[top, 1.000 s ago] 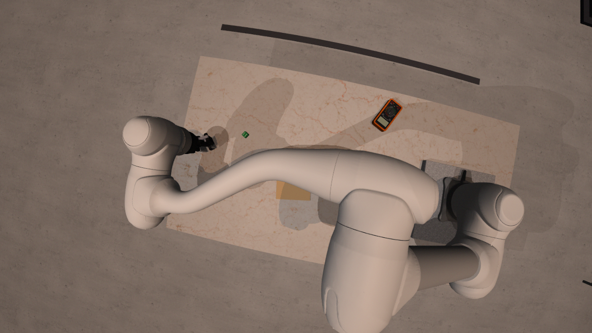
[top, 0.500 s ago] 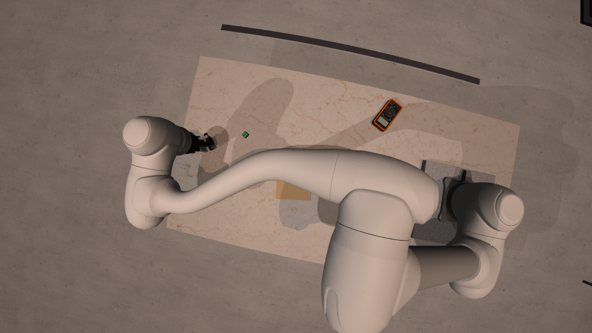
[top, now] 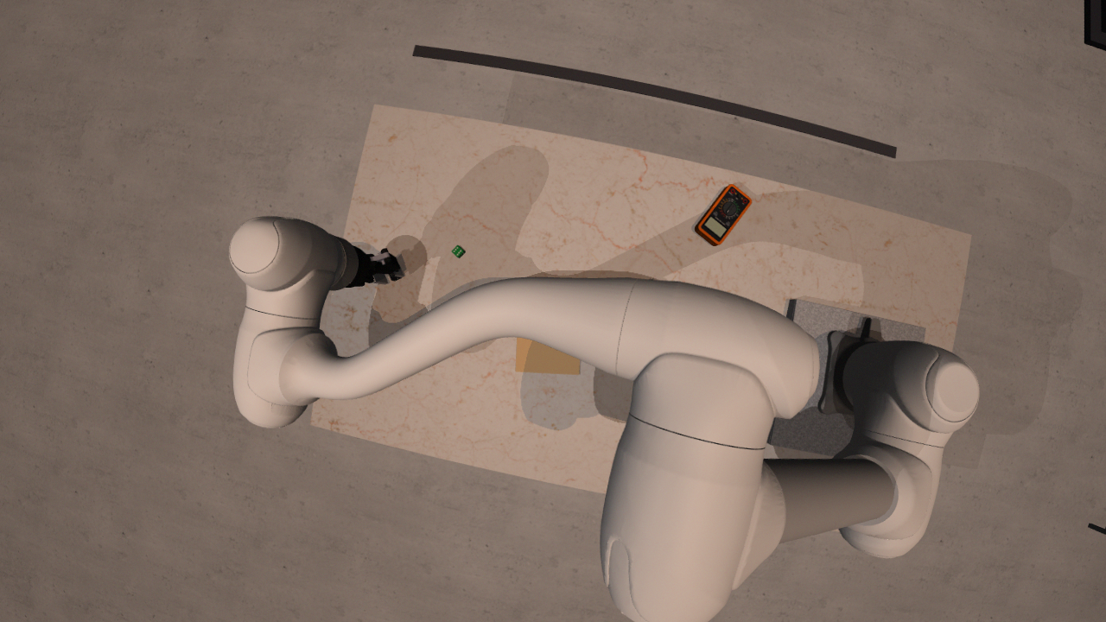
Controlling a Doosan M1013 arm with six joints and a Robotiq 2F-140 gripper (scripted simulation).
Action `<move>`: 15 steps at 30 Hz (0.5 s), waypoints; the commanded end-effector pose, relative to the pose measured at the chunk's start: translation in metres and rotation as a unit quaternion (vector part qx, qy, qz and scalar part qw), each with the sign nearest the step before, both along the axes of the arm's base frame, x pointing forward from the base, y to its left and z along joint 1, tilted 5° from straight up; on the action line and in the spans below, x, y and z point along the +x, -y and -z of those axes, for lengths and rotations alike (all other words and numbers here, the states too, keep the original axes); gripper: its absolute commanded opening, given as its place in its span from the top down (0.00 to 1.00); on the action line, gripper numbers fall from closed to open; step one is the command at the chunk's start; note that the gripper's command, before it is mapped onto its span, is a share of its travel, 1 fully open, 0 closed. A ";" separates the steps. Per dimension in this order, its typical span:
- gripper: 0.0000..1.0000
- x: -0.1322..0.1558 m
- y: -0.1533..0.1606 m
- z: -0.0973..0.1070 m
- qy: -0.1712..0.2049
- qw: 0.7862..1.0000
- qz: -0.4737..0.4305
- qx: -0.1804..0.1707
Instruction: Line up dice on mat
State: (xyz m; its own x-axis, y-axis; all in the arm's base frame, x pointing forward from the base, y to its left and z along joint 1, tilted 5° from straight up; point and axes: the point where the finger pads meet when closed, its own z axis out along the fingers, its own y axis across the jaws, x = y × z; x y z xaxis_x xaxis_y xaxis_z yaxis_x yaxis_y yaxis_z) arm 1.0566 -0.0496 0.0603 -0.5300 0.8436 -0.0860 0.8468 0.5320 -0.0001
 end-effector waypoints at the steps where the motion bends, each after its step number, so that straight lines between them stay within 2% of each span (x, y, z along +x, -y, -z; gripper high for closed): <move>1: 0.71 0.000 0.000 0.000 0.001 1.000 0.000 0.000; 15: 0.71 0.001 0.001 0.017 0.001 1.000 0.000 0.000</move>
